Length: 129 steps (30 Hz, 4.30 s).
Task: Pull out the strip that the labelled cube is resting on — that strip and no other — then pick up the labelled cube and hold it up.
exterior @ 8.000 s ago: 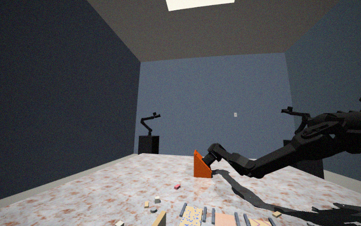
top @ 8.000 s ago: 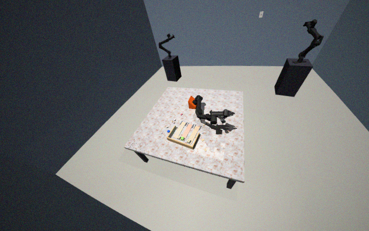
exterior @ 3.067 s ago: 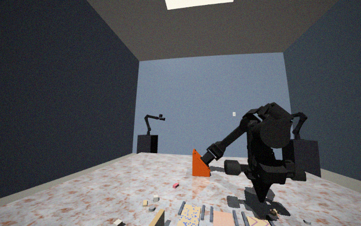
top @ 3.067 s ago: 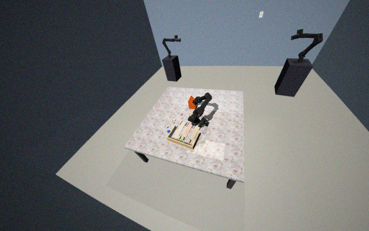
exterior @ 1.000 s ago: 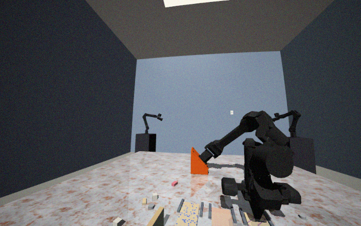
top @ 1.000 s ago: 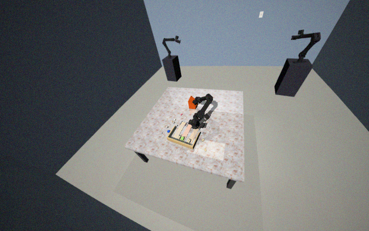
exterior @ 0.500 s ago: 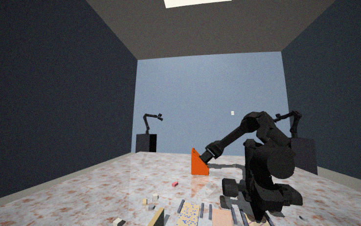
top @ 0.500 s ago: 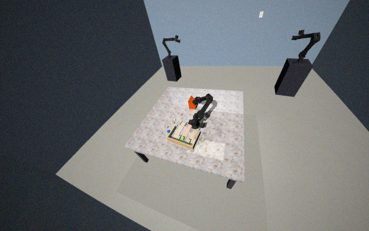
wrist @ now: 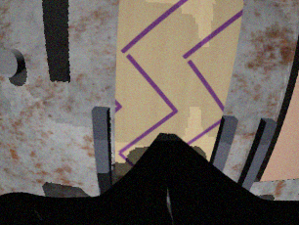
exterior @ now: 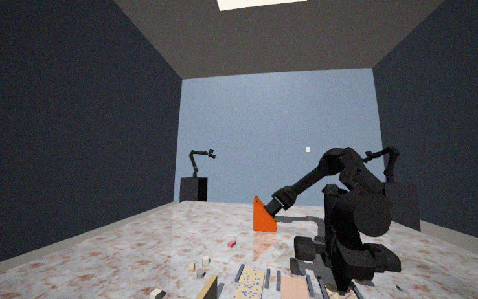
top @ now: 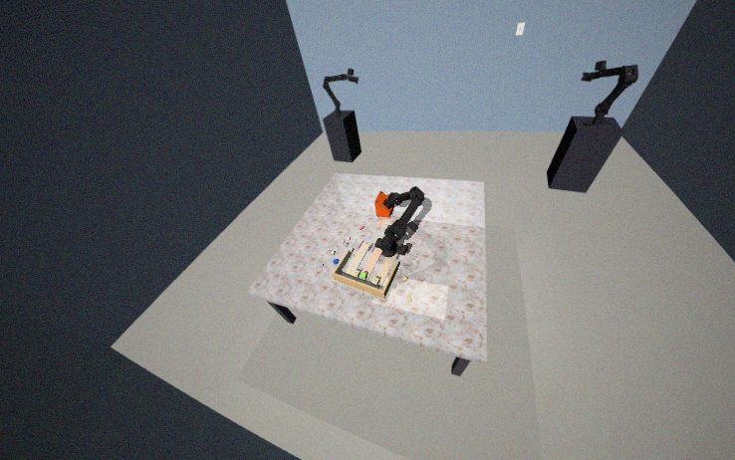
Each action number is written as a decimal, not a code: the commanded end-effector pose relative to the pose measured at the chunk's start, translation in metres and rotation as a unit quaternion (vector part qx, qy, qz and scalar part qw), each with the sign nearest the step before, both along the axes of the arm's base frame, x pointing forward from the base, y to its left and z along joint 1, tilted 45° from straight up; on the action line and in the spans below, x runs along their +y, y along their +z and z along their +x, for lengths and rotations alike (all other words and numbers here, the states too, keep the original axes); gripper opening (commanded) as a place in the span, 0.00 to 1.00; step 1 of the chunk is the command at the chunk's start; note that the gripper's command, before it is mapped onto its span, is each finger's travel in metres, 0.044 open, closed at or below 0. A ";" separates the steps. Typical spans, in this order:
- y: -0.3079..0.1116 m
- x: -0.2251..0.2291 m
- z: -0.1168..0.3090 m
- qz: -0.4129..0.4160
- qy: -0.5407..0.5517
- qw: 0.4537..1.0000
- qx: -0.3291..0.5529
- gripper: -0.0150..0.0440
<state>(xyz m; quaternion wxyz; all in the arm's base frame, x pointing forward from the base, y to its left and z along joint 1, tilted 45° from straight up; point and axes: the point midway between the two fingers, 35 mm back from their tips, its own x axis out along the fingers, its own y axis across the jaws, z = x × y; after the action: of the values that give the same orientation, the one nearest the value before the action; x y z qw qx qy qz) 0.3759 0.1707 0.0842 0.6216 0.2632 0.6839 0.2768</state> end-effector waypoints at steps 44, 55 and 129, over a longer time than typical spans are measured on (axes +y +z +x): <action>-0.001 0.000 -0.052 0.001 0.002 1.000 0.002 0.25; 0.000 0.000 -0.069 0.001 0.002 1.000 0.003 0.25; 0.007 -0.008 -0.182 0.000 0.002 1.000 0.006 0.25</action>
<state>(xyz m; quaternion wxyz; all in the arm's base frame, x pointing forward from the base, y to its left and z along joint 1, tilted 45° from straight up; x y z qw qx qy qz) 0.2062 0.1619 0.0967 0.6275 0.2666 0.6760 0.2796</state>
